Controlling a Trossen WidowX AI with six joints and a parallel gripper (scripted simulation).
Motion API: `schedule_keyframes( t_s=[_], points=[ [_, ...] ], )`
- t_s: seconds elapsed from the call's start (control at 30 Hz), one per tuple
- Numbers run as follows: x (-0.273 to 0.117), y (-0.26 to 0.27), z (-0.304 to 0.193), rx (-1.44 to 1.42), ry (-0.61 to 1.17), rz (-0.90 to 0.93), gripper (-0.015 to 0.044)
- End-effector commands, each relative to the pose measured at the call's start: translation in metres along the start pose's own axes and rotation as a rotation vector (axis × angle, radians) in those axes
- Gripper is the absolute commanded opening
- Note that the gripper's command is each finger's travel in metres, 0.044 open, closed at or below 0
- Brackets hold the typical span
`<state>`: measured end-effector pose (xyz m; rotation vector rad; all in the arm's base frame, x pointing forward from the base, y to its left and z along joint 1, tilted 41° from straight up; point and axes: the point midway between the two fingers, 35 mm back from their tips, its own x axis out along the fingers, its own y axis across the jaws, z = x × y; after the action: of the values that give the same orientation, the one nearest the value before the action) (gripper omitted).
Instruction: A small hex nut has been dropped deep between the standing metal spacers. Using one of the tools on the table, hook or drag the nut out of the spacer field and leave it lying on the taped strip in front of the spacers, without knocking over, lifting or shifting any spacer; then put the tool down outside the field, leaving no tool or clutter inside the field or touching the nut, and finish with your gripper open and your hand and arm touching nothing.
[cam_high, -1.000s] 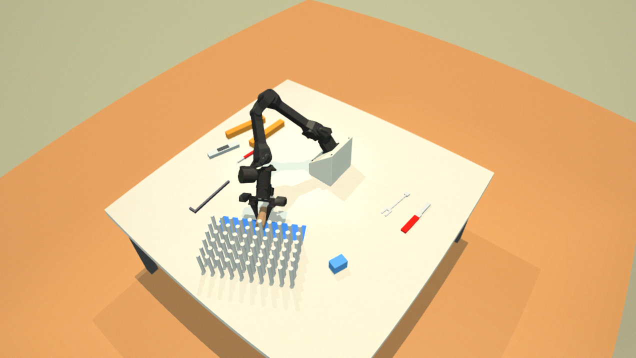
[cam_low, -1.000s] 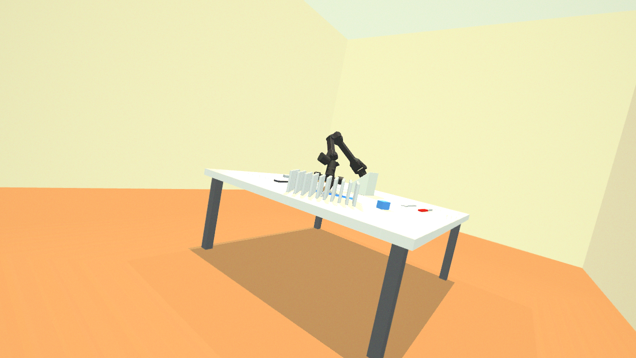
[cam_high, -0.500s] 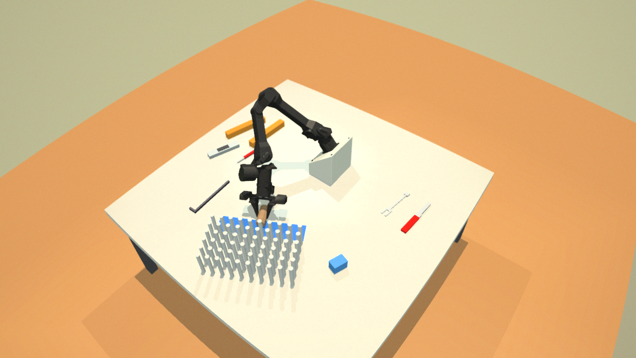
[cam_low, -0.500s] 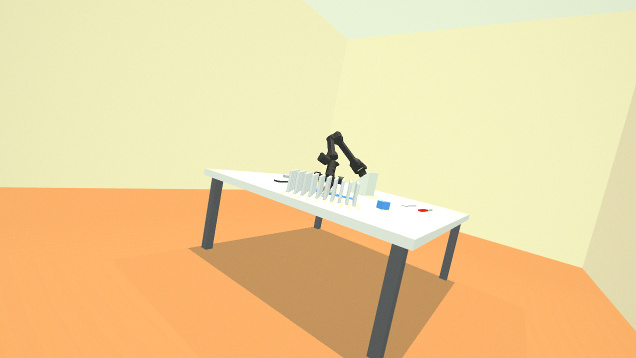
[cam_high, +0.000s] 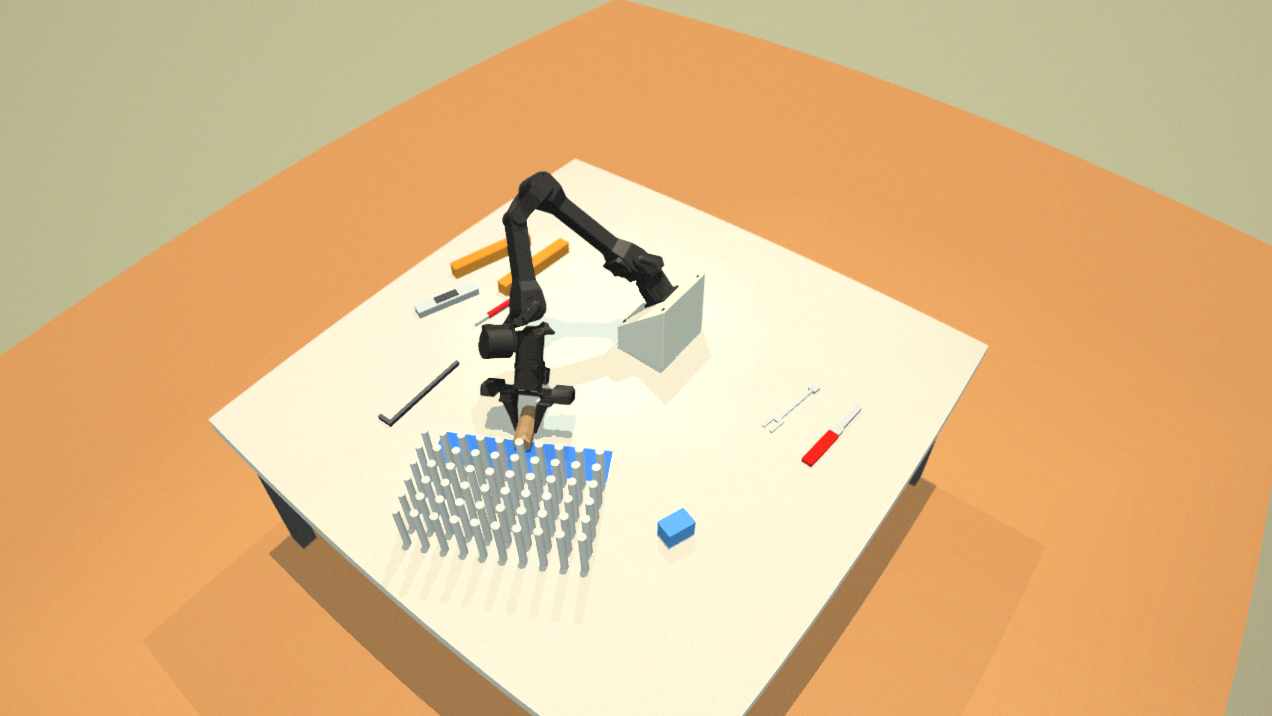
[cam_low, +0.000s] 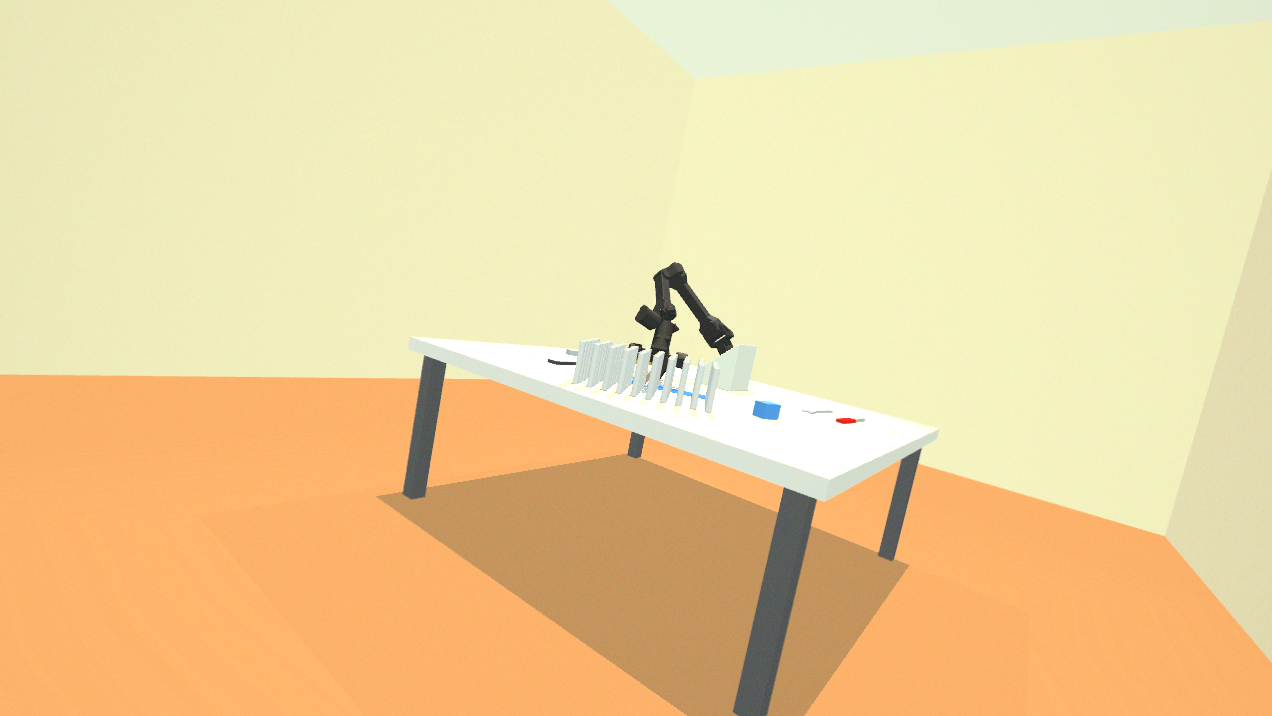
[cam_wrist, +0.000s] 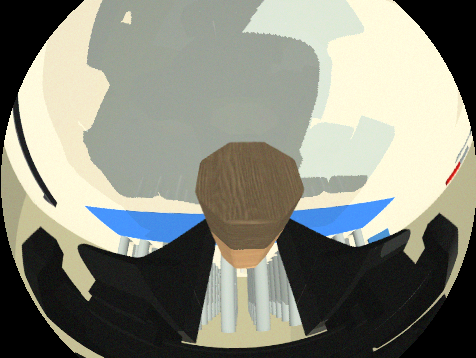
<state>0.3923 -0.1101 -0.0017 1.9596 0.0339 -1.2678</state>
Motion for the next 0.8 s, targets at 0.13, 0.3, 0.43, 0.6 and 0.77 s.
schedule_keyframes(
  t_s=[0.13, 0.3, 0.43, 0.6, 0.77],
  points=[
    [-0.004, -0.001, 0.005, -0.002, 0.003, -0.002, 0.0],
    [-0.006, -0.001, 0.008, -0.002, 0.003, -0.003, 0.0],
    [-0.008, -0.001, 0.011, -0.002, 0.003, -0.003, 0.0],
    [-0.01, -0.001, 0.014, -0.003, 0.002, -0.003, 0.0],
    [-0.012, -0.001, 0.016, -0.003, 0.002, -0.003, 0.0]
  ],
)
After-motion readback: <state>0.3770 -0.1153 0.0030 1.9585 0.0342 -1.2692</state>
